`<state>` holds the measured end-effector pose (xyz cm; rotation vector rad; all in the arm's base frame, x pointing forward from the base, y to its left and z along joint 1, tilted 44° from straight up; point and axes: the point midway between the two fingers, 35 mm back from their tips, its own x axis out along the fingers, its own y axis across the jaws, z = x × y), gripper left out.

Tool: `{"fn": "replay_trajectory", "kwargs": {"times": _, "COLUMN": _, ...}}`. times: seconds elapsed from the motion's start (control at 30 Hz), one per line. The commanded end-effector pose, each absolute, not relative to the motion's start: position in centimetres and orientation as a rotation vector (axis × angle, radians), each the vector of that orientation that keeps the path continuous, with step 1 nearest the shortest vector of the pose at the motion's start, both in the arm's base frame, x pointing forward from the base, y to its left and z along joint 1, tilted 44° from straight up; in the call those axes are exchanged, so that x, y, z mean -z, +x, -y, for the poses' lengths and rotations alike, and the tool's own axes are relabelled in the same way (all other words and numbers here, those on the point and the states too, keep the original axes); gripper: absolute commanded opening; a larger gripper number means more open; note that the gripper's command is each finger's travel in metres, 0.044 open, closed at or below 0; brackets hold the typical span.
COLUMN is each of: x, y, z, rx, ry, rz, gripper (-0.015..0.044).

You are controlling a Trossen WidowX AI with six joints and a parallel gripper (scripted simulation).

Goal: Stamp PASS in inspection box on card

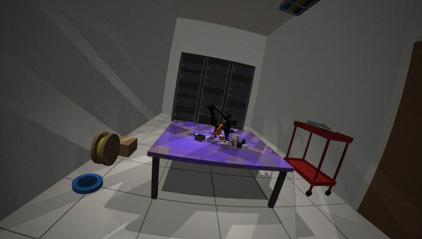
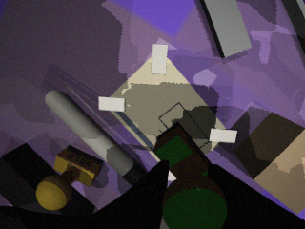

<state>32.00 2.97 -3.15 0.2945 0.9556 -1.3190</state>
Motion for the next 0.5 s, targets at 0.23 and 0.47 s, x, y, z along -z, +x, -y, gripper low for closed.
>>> {"fn": "replay_trajectory", "kwargs": {"times": 0.23, "x": 3.77, "y": 31.93, "z": -2.31, "rx": 1.319, "ry": 0.286, "rz": -0.956, "gripper": 0.0000}}
{"fn": "replay_trajectory", "kwargs": {"times": 0.47, "x": 4.10, "y": 31.90, "z": -1.99, "rx": 1.319, "ry": 0.286, "rz": -0.956, "gripper": 0.0000}}
